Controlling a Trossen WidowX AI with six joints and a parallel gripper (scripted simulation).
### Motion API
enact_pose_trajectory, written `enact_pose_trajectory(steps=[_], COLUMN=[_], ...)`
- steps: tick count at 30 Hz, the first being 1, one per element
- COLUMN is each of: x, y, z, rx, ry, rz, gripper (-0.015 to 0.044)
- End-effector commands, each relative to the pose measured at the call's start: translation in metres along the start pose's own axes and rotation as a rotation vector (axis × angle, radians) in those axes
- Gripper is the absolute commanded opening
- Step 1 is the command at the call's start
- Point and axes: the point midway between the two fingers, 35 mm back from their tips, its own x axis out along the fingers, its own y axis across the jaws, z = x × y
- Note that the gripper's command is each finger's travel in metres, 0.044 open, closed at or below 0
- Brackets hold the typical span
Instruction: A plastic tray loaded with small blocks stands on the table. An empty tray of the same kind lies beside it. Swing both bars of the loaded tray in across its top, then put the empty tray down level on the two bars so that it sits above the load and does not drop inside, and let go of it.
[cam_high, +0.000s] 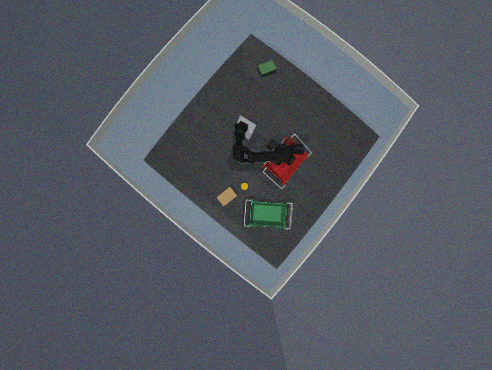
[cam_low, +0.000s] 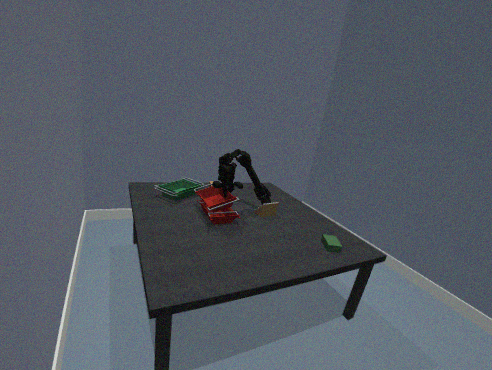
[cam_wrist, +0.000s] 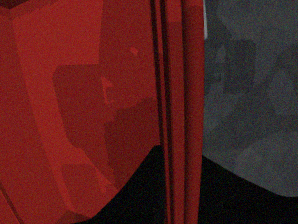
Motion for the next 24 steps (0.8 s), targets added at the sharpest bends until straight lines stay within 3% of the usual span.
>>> enact_pose_trajectory(steps=[1, 24], x=[0.0037, 0.0023], y=[-0.0045, -0.0019], z=[-0.0010, -0.0009], rx=[-0.007, -0.002], ry=[0.002, 0.000], rz=[-0.021, -0.005], gripper=[0.0000, 0.0000])
